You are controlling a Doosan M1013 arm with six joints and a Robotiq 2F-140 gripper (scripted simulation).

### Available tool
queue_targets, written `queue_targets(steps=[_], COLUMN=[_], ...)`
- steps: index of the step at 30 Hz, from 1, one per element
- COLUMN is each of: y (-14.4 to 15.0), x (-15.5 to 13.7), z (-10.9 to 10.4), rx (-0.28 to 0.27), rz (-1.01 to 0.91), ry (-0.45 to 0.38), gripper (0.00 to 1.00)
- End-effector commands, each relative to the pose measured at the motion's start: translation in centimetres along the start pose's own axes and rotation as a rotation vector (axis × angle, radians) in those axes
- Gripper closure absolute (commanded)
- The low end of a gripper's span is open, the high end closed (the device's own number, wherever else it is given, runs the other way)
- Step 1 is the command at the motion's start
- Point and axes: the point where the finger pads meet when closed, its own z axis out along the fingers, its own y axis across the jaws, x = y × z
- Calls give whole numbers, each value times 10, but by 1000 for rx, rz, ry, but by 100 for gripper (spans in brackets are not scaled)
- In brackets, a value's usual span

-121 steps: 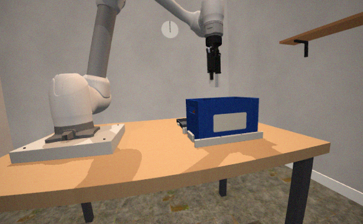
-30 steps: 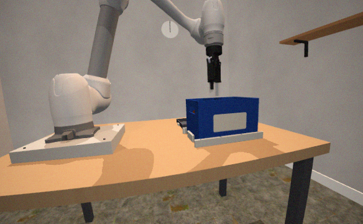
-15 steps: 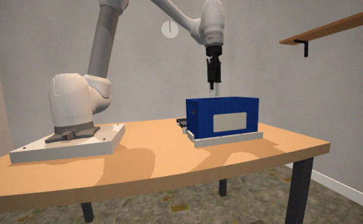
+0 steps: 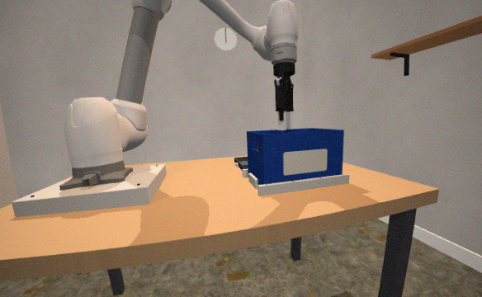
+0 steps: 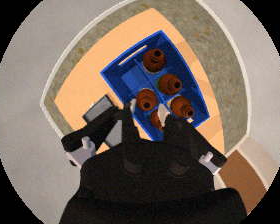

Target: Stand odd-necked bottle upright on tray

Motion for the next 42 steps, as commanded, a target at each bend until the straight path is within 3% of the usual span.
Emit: queue_targets(steps=[1,23,42], y=[0,0,0], x=[0,0,0], z=[2,26,34], rx=[0,0,0], rz=[0,0,0], ry=[0,0,0], gripper=[62,62,62])
